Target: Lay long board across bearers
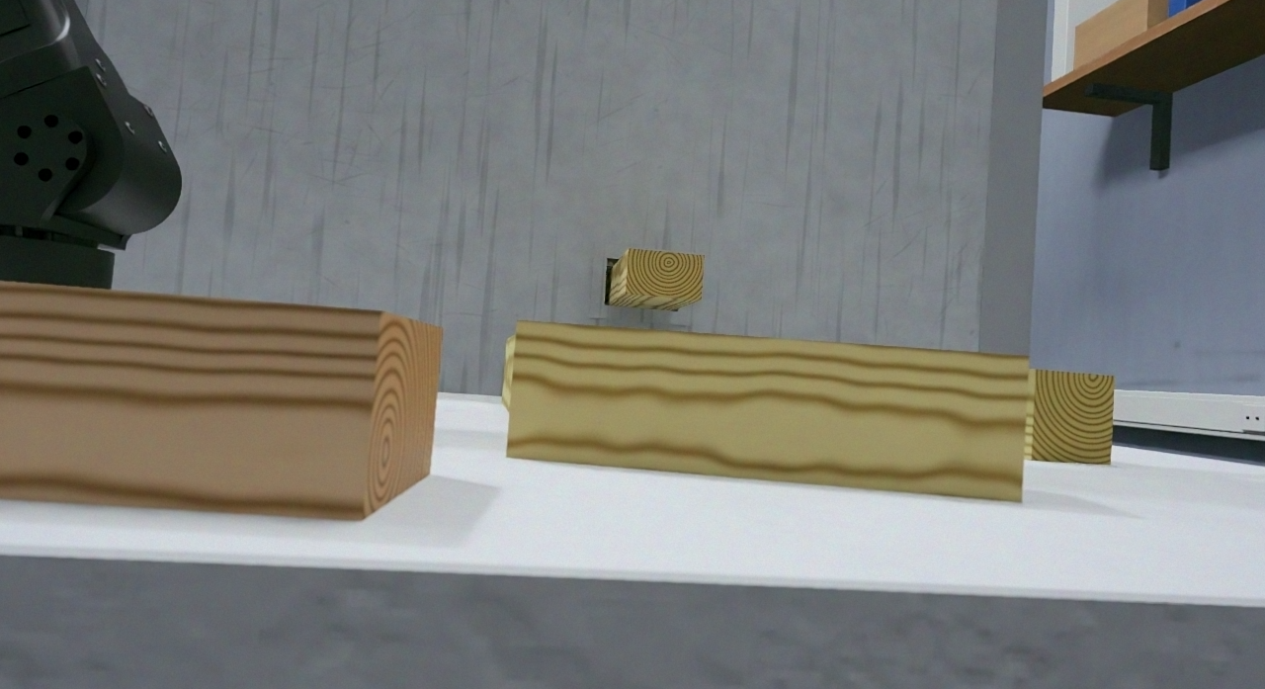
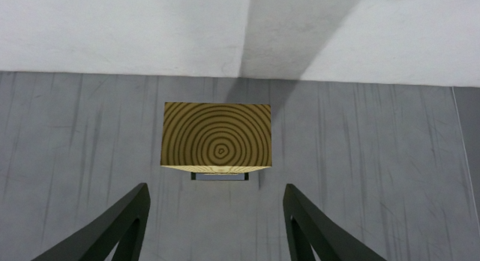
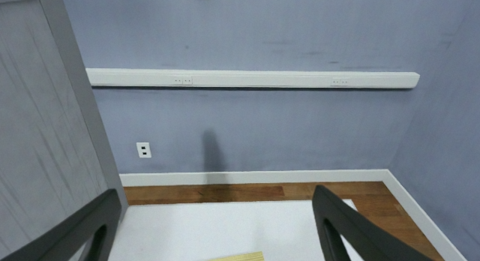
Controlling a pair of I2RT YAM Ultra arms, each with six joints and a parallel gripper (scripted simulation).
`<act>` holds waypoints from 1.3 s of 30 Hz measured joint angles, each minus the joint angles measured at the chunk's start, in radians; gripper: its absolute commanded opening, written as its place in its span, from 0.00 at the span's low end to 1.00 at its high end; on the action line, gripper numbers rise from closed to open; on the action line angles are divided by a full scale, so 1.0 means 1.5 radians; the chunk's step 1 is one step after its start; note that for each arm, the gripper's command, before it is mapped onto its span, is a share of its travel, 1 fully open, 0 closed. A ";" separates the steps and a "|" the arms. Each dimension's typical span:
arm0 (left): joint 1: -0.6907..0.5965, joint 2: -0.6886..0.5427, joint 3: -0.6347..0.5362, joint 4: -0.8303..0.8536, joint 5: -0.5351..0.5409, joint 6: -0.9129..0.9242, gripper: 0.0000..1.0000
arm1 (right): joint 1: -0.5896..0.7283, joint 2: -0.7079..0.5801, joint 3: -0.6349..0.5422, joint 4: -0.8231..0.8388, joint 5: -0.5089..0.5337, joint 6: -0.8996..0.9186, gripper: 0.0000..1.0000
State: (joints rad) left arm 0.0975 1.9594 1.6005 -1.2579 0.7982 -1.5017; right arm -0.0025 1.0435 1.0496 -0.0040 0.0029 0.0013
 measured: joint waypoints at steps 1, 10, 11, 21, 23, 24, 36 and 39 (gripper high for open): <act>-0.001 -0.002 -0.001 0.001 0.001 0.000 0.72 | 0.000 0.000 0.000 0.000 0.000 0.000 1.00; -0.009 -0.004 -0.024 0.031 0.001 -0.019 0.72 | 0.000 0.000 0.000 0.000 0.000 0.000 1.00; -0.012 -0.004 -0.029 0.037 0.001 -0.023 0.72 | 0.000 0.000 0.000 0.000 0.000 0.000 1.00; -0.035 -0.006 -0.055 0.080 0.001 -0.048 0.72 | 0.000 0.000 0.000 0.000 0.000 0.000 1.00; -0.036 -0.006 -0.063 0.091 0.001 -0.054 0.72 | 0.000 0.000 0.000 0.000 0.000 0.000 1.00; -0.037 -0.006 -0.066 0.096 0.001 -0.057 0.72 | 0.000 0.000 0.000 0.000 0.000 0.000 1.00; -0.065 -0.003 -0.094 0.151 0.000 -0.088 0.72 | 0.000 0.000 0.000 0.000 0.000 0.000 1.00; -0.068 -0.001 -0.101 0.160 0.000 -0.094 0.72 | 0.000 0.000 0.000 0.000 0.000 0.000 1.00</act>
State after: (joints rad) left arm -0.0044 1.9575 1.4494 -1.0180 0.7979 -1.6432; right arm -0.0025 1.0435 1.0496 -0.0040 0.0029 0.0013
